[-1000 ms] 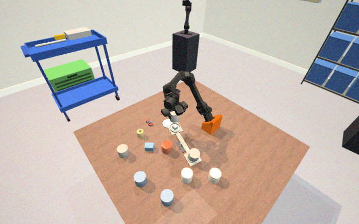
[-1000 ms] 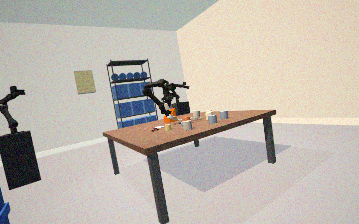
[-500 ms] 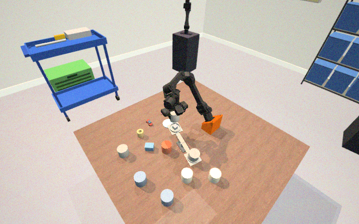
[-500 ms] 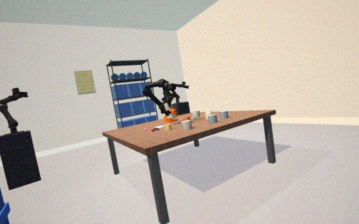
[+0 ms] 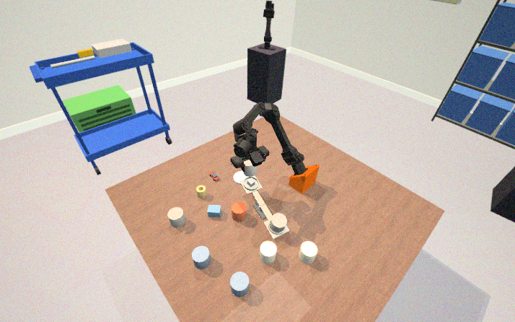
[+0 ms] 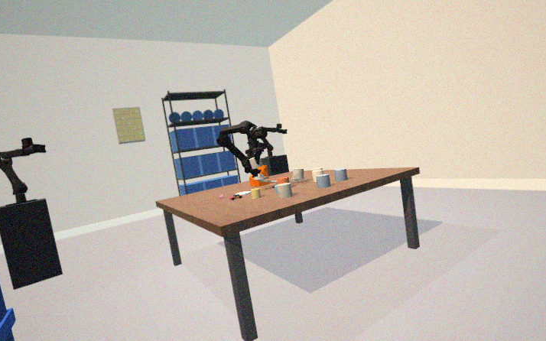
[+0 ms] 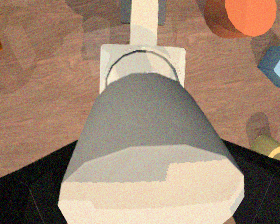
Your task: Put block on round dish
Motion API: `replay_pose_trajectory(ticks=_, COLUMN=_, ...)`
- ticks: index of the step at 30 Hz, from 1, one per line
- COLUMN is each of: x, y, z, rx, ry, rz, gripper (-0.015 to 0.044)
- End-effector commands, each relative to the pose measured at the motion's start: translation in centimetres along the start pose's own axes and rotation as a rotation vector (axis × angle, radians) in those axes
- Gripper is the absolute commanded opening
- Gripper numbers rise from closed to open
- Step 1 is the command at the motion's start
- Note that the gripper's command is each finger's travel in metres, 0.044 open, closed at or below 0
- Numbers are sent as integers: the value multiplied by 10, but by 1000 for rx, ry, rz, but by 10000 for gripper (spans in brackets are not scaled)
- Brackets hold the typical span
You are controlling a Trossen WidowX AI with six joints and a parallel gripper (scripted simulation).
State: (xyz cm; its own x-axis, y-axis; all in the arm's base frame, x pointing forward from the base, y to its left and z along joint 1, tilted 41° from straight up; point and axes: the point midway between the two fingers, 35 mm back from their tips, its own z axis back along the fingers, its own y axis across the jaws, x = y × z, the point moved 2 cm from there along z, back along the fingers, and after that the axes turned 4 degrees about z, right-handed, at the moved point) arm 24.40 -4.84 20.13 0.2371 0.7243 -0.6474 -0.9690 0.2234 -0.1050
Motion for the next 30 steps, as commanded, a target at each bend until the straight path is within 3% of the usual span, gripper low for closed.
replay_pose_trajectory(ticks=1, x=-13, y=3, z=-8, rx=11, ry=-21, rz=-11, gripper=0)
replay_pose_trajectory(ticks=30, x=-129, y=75, z=-75, rx=-1, ry=-73, rz=-61, gripper=0)
